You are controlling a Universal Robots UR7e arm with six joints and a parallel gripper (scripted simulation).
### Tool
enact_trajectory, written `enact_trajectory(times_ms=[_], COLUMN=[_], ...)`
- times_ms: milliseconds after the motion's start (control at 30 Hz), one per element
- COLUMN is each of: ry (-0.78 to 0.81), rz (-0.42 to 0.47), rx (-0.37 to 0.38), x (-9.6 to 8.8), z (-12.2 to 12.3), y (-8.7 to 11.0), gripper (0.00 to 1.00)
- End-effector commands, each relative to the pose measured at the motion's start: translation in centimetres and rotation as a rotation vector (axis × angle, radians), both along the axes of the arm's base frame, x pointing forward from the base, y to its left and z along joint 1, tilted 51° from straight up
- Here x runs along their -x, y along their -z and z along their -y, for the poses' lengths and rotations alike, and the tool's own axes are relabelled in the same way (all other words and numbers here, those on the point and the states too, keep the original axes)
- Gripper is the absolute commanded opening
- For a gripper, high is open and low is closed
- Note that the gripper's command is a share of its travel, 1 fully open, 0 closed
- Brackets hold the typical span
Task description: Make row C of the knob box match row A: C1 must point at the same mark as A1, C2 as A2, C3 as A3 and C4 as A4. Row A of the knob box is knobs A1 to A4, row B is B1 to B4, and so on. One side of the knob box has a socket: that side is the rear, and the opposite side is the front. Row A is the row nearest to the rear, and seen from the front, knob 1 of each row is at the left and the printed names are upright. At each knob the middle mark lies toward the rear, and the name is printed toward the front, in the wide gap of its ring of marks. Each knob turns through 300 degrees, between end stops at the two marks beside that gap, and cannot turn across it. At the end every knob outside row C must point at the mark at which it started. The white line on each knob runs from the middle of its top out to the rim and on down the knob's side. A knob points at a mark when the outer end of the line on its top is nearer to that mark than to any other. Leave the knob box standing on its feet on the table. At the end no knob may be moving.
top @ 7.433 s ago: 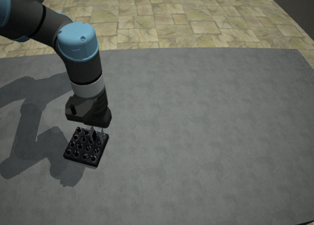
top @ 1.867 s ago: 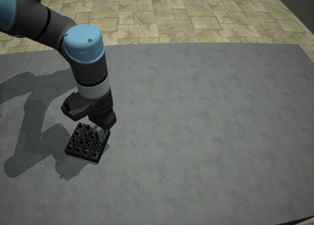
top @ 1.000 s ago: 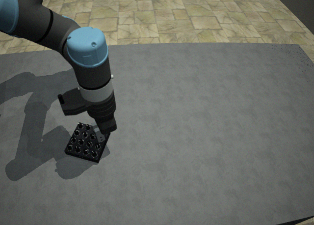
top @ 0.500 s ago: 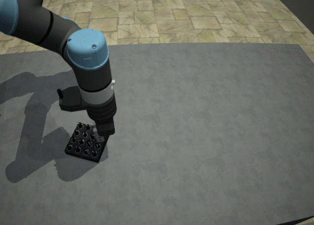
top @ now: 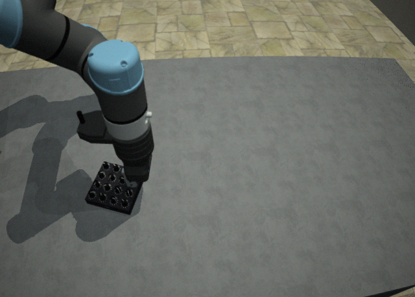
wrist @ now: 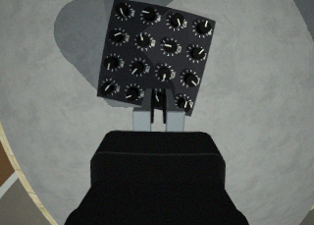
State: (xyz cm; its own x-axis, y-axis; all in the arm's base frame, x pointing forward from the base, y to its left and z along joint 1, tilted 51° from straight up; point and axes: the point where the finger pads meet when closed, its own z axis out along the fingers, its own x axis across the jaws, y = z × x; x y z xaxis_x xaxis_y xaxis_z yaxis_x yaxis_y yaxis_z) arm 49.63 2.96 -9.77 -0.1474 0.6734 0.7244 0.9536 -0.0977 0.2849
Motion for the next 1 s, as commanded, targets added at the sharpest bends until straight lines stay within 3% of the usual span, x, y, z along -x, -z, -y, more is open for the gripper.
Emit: enact_trajectory(times_ms=[0,467,967], ry=[0.048,0.129,0.153], rz=[-0.054,-0.149,-0.177], rx=[-0.014,-0.049,-0.059], x=[0.05,0.05,0.05], z=[0.08,0.06,0.03], y=[0.13,0.13,0.11], gripper=[0.3,0.3,0.3])
